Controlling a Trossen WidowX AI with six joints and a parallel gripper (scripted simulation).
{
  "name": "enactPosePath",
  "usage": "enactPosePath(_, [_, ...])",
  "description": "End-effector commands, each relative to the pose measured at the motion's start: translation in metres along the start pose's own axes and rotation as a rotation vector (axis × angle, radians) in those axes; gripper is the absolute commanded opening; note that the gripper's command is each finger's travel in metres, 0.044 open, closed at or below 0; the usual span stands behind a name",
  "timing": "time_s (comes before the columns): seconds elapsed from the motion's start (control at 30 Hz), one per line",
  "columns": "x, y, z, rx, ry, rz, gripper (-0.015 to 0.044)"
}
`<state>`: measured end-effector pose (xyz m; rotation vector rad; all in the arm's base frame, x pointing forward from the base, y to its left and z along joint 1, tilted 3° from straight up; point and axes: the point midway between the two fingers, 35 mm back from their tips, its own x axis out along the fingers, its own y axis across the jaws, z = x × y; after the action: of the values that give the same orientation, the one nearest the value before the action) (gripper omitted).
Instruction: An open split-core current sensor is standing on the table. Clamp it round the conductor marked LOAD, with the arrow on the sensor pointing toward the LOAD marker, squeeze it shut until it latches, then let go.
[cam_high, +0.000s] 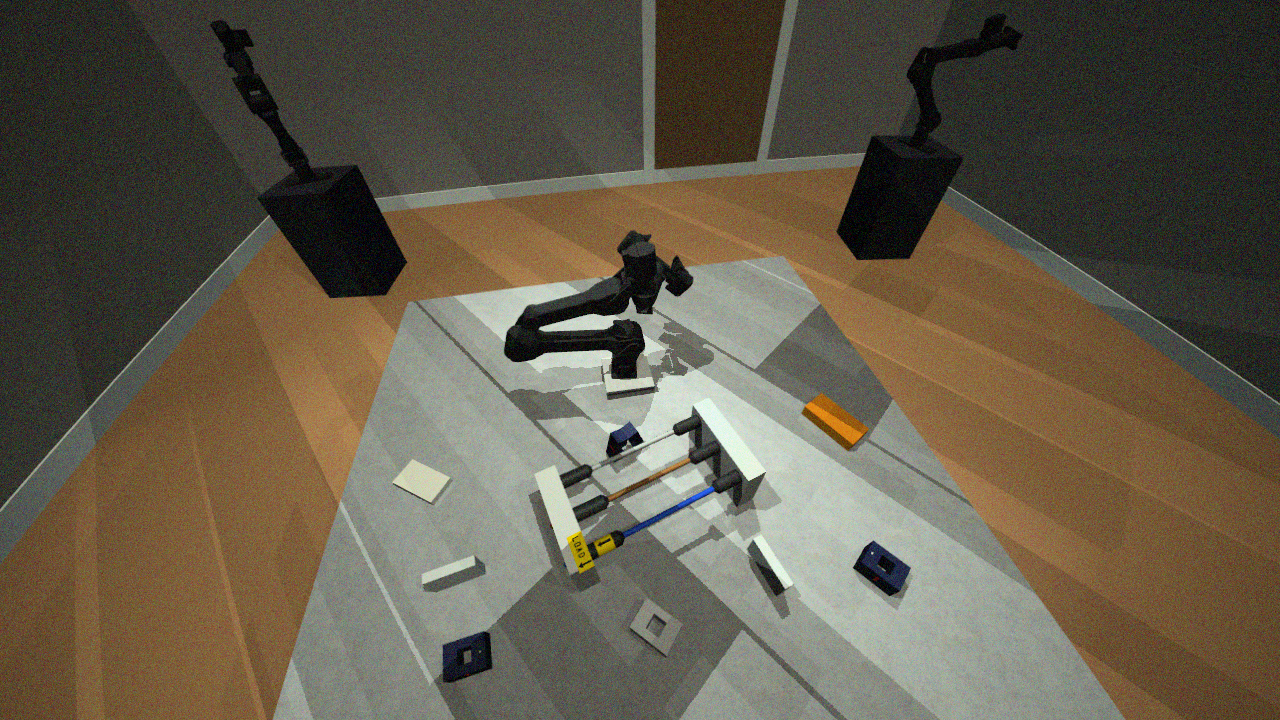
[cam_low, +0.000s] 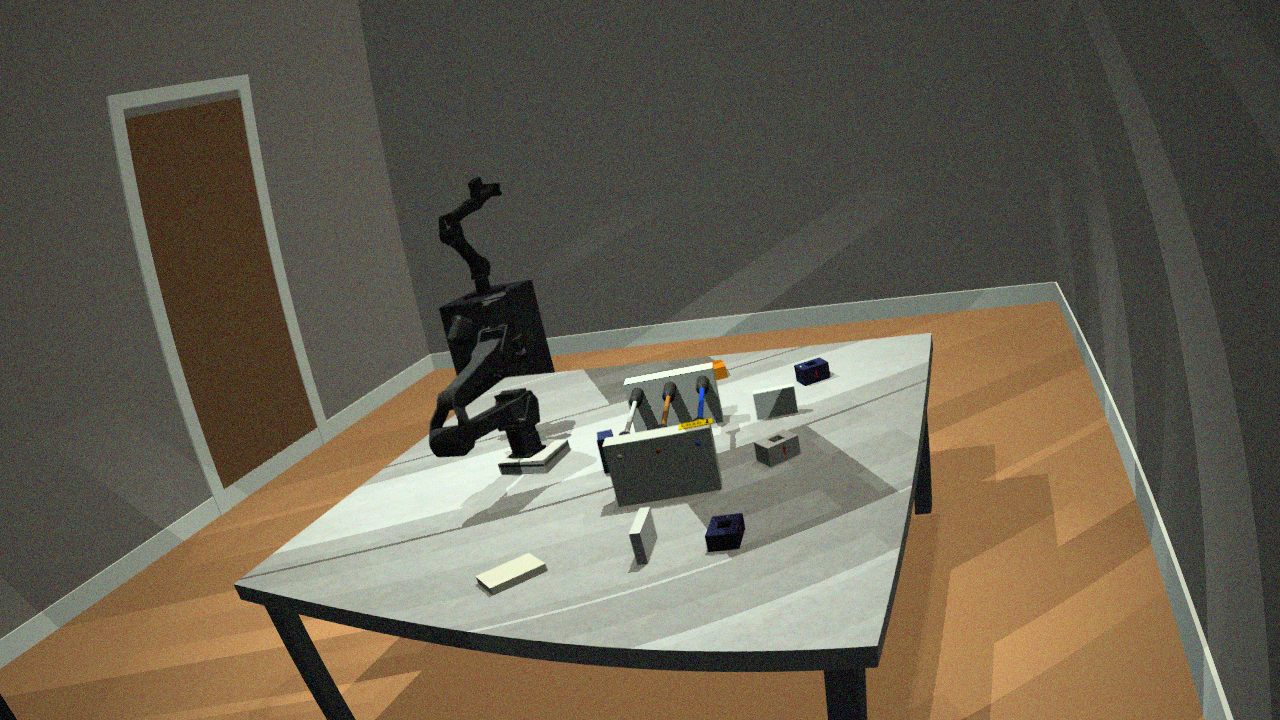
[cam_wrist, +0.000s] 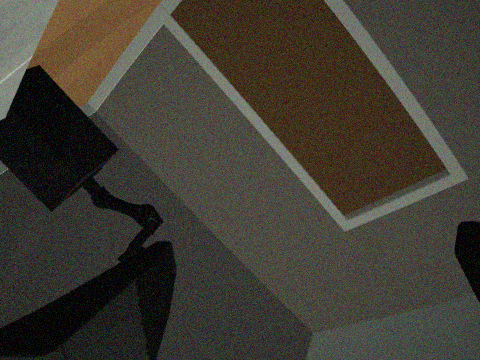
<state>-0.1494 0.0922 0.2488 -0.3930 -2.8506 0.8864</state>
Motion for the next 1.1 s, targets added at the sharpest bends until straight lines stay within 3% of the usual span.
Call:
enactPosePath(0.0, [0.0,0.001,-0.001,0.005,0.003,0.005,0.0426])
enactPosePath(0.2, [-0.011,0.035,-0.04,0.22,0.192,0.207,0.044])
enactPosePath(0.37, [-0.045,0.075,-0.086,0.488,0.499,0.401,0.044])
enactPosePath(0.57, [-0.109,0.109,-0.13,0.767,0.944,0.508,0.044])
enactPosePath(0.83, [-0.215,0.122,-0.163,0.987,1.585,0.432,0.044])
enactPosePath(1.07, [-0.302,0.105,-0.167,1.006,2.079,0.197,0.044])
